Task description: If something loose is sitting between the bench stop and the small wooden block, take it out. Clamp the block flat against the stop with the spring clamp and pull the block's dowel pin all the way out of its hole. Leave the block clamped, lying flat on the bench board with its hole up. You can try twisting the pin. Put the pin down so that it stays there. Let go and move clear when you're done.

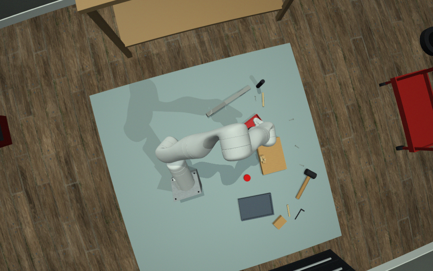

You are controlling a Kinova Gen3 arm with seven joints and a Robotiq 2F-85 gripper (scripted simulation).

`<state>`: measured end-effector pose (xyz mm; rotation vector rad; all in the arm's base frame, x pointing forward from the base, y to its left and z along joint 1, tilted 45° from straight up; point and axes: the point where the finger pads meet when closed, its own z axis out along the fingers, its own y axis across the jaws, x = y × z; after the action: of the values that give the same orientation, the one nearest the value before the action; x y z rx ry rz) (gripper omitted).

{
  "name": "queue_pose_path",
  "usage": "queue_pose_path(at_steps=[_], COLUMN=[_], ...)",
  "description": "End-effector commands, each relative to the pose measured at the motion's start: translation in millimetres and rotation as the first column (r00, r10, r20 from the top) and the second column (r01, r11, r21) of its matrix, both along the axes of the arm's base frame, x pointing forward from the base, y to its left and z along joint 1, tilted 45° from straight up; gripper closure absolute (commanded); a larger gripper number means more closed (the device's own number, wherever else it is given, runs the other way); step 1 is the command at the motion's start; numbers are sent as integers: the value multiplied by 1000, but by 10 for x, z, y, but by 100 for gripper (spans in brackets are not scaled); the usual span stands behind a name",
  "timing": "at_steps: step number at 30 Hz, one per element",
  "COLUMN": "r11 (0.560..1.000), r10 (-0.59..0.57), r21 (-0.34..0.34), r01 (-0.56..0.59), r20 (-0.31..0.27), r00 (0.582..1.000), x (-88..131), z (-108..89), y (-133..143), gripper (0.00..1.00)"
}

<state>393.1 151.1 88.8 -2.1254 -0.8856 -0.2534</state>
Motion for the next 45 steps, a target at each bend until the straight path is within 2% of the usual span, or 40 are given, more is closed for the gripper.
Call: queue_pose_path(at_steps=[1,2,8,17,19,34,36,45], r11=[999,999,995,981,981,948,948,928], r10=[31,31,100,191,191,307,307,357], r21=[11,11,11,-4,-4,-50,-50,-81], r01=[-32,-32,-102,-196,-196,-314,-314,-364], r20=[32,32,126,250,250,408,408,473], r00=[999,999,987,949,949,860,860,805], x=[30,30,125,261,261,456,456,548], z=[-20,-20,-70,-146,-146,-269,-269,-333], y=[-31,-31,-83,-162,-162,-292,-292,-361], gripper=[68,68,68,68,68,68,68,68])
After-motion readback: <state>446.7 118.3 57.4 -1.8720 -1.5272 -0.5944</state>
